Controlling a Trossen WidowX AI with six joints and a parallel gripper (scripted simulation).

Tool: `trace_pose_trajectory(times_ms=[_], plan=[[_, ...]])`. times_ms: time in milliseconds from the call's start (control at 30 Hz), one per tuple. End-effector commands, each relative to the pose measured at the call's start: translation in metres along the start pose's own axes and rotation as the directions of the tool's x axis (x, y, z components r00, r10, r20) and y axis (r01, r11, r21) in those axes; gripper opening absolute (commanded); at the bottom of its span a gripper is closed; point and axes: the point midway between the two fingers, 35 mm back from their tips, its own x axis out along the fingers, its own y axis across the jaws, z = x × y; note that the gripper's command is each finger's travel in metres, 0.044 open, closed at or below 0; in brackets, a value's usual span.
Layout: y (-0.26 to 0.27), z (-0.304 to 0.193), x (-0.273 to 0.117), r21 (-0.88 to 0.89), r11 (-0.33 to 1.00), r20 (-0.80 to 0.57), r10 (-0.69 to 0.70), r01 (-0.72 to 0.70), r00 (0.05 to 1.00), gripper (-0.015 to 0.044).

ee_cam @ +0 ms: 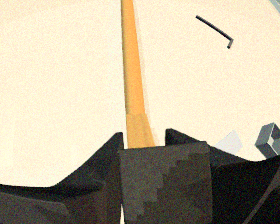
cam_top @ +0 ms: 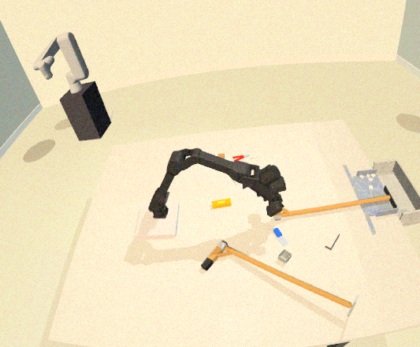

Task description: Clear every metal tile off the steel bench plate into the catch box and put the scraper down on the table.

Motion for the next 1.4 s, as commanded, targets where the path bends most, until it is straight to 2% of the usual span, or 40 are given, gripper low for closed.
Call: trace_pose_trajectory(times_ms=[0,1367], plan=[[-0.001,0.001,0.000,0.000,1.000,0.006,-0.001,0.001,1.000,0.0000],[-0.007,-0.036,-0.047,0.001,1.000,0.005,-0.002,0.002,1.000,0.0000]])
